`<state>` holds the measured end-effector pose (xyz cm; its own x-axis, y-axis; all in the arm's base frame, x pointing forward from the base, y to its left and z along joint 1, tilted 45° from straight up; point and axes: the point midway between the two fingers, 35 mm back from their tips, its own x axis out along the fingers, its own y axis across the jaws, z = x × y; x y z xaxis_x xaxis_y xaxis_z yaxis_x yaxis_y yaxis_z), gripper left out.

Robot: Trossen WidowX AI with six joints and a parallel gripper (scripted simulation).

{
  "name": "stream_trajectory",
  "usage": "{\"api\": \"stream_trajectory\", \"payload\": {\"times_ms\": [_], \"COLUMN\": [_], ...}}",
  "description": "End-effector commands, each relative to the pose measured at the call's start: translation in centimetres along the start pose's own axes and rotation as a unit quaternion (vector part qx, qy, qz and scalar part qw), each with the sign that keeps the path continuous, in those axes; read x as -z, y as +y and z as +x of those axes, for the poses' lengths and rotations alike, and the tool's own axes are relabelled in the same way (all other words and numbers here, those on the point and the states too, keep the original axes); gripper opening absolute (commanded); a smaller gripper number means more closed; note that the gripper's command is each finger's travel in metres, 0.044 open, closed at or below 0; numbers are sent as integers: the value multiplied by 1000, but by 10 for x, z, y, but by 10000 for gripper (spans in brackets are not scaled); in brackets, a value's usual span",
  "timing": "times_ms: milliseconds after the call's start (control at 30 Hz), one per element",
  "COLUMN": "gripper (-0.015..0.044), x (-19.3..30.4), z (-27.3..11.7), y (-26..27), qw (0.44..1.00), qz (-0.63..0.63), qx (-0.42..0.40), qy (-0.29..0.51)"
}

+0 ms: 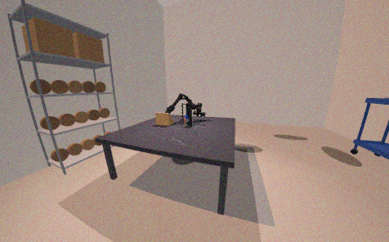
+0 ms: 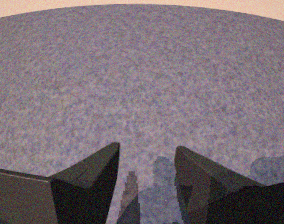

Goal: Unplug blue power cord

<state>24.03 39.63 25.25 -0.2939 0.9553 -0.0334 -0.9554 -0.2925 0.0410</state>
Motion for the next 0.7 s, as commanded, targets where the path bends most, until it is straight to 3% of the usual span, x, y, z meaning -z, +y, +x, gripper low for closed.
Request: {"api": "stream_trajectory", "payload": {"times_ms": [0, 300, 667], "gripper": [160, 160, 160], "x": [8, 39, 91], "z": [-34, -129, -264], "y": [-35, -95, -116], "qw": [994, 933, 766], "qz": [74, 262, 477], "qx": [76, 245, 431], "qy": [16, 31, 11]}}
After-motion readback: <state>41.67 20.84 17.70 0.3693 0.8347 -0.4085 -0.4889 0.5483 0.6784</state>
